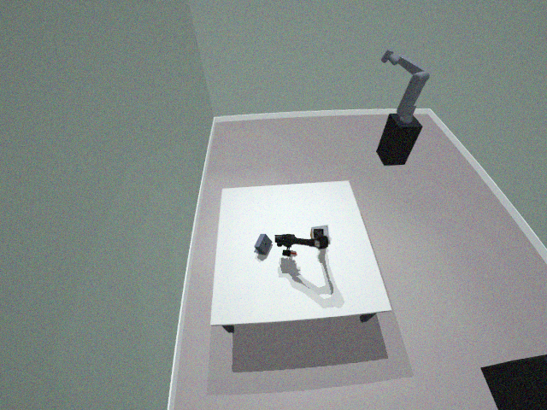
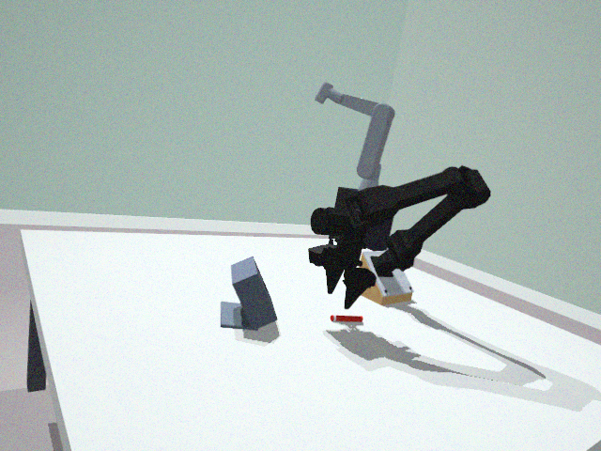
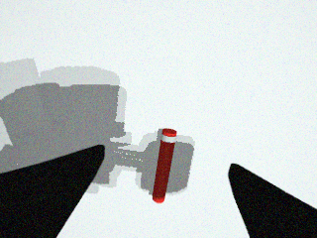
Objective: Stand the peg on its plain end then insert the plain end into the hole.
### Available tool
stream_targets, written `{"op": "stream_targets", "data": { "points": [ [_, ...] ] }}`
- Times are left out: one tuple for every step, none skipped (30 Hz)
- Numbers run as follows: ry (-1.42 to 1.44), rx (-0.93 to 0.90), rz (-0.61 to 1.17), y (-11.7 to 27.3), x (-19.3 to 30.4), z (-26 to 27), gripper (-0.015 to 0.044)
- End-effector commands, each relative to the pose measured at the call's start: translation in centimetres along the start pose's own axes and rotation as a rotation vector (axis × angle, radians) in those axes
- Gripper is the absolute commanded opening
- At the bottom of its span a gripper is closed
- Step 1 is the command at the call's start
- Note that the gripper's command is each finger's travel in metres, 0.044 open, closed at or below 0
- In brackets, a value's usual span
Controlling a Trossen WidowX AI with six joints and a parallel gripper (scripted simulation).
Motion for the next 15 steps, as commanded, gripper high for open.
{"op": "stream_targets", "data": {
  "points": [
    [-0.014, 0.001, 0.012, -0.9, 0.2, -0.3, 0.0440],
    [-0.014, 0.001, 0.012, -1.0, 0.2, -0.3, 0.0440],
    [-0.015, 0.001, 0.012, -1.2, 0.2, -0.3, 0.0440],
    [-0.015, 0.000, 0.012, -1.3, 0.2, -0.3, 0.0440],
    [-0.015, 0.000, 0.012, -1.5, 0.2, -0.3, 0.0440],
    [-0.015, 0.000, 0.012, -1.7, 0.2, -0.2, 0.0440],
    [-0.015, 0.000, 0.012, -1.8, 0.2, -0.2, 0.0440],
    [-0.016, 0.000, 0.012, -2.0, 0.2, -0.2, 0.0440],
    [-0.016, -0.001, 0.012, -2.2, 0.3, -0.2, 0.0440],
    [-0.016, -0.001, 0.012, -2.3, 0.3, -0.2, 0.0440],
    [-0.016, -0.001, 0.012, -2.5, 0.3, -0.2, 0.0440],
    [-0.017, -0.001, 0.012, -2.6, 0.3, -0.2, 0.0440],
    [-0.017, -0.002, 0.012, -2.8, 0.3, -0.2, 0.0440],
    [-0.017, -0.002, 0.012, -3.0, 0.3, -0.2, 0.0440],
    [-0.017, -0.002, 0.012, -3.1, 0.3, -0.2, 0.0440]
  ]
}}
Point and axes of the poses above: the point midway between the two fingers, 35 mm back from their tips, its own y axis back along the fingers, its own z axis across the jaws, x = y × z, the point moved 6 cm from there along y, back along the fingers, and after that the axes turned 9 degrees about -y, right-handed, at the moved point
